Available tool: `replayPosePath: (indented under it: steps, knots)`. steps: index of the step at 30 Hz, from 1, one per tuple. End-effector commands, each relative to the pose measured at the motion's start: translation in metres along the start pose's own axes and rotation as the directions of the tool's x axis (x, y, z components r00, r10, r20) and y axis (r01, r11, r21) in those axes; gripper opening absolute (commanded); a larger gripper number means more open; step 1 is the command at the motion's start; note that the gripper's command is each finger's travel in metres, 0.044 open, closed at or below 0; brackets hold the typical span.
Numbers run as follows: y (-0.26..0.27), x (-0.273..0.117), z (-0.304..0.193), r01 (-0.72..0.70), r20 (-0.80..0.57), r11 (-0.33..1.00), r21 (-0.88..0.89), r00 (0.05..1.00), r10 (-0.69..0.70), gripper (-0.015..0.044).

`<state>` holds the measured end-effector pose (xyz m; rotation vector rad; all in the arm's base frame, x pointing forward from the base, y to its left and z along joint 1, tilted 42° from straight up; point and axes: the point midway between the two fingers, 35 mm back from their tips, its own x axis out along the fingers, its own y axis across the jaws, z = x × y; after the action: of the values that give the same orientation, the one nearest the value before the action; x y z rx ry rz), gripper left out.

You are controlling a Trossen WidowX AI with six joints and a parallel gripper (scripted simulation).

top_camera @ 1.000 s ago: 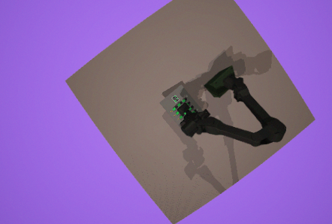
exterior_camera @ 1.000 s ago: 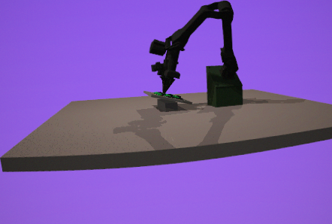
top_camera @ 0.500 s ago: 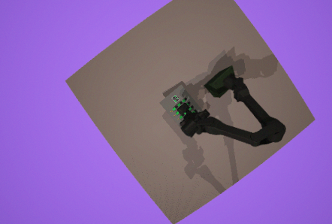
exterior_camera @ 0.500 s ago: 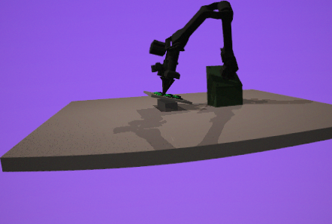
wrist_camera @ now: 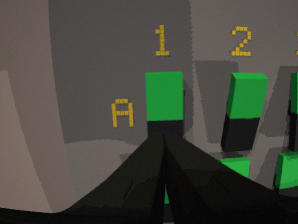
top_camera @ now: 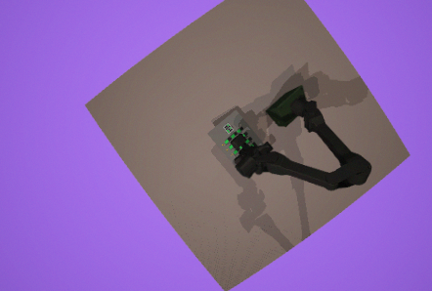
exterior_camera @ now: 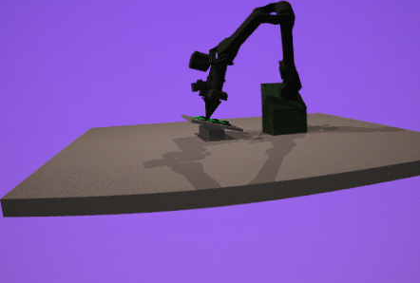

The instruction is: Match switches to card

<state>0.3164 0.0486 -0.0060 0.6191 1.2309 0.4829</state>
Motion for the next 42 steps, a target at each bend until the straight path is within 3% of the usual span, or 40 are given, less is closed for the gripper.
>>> replayPosePath:
  steps: [1,12,19,27,31,42]
  knots:
    - [-0.001,0.001,0.000,0.005,0.000,1.000,0.003,1.000,-0.005,0.0000]
    - [0.000,0.000,0.001,0.001,0.000,1.000,-0.002,1.000,-0.001,0.0000]
    - [-0.001,-0.063,0.003,0.008,-0.028,1.000,0.002,1.000,-0.008,0.0000]
    - [-0.001,-0.063,-0.019,0.008,-0.029,1.000,0.003,1.000,-0.008,0.0000]
    - [-0.001,-0.031,-0.019,0.007,-0.052,1.000,0.003,0.999,-0.007,0.0000]
    - [-0.001,-0.018,-0.020,0.006,-0.054,1.000,0.003,0.999,-0.005,0.0000]
